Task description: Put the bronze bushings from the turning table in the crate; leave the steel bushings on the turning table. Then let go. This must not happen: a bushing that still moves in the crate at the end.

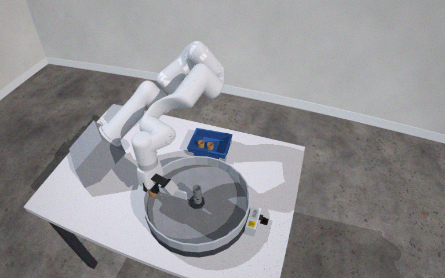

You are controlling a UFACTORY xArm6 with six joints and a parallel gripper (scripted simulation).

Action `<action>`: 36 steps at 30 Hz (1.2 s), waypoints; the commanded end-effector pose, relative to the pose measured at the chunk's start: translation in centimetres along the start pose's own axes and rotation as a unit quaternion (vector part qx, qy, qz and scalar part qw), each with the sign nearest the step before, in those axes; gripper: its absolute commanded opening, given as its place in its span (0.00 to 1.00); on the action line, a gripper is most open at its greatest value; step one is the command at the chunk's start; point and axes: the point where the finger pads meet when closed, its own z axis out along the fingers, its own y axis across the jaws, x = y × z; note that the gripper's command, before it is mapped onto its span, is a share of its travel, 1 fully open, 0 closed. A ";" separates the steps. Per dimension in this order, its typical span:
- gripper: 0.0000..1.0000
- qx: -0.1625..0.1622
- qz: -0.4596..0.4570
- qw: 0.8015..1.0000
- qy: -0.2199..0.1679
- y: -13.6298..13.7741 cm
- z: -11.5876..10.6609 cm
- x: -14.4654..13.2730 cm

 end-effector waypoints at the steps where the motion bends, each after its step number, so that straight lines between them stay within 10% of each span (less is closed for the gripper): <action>1: 0.00 0.001 0.000 1.000 0.000 0.0 0.0 0.2; 36: 0.00 0.001 0.000 1.000 0.000 0.0 0.0 3.4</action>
